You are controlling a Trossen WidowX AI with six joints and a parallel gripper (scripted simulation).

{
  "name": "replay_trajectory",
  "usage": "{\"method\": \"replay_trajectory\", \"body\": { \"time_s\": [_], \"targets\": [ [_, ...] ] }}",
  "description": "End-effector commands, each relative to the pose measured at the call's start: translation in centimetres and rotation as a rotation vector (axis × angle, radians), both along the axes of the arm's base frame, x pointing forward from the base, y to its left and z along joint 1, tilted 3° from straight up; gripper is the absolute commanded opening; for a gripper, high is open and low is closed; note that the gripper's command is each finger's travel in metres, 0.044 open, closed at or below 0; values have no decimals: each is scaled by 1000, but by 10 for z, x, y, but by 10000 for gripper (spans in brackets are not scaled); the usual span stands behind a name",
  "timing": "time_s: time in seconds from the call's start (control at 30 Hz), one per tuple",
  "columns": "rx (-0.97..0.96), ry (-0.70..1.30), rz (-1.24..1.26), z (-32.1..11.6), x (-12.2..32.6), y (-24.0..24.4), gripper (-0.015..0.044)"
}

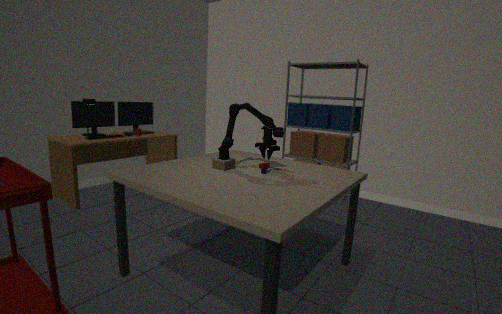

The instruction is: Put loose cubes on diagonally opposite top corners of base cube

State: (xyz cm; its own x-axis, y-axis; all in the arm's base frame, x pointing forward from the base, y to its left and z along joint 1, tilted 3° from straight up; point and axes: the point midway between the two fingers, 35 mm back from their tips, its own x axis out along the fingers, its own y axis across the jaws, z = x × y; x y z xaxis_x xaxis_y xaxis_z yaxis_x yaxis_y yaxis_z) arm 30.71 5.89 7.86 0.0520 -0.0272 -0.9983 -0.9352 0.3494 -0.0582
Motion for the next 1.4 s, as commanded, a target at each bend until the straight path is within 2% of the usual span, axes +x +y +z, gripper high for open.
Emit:
{"method": "replay_trajectory", "body": {
  "time_s": [0.0,0.53,0.77,0.93,1.17,1.37],
  "targets": [
    [2,-11,-6,8,2,1,205],
    [2,-11,-6,24,1,1,205],
    [1,-4,0,30,-1,1,389],
    [0,2,1,28,-3,3,400],
    [10,6,1,26,-32,93,400],
    [11,6,1,26,-36,102,400]
  ]
}}
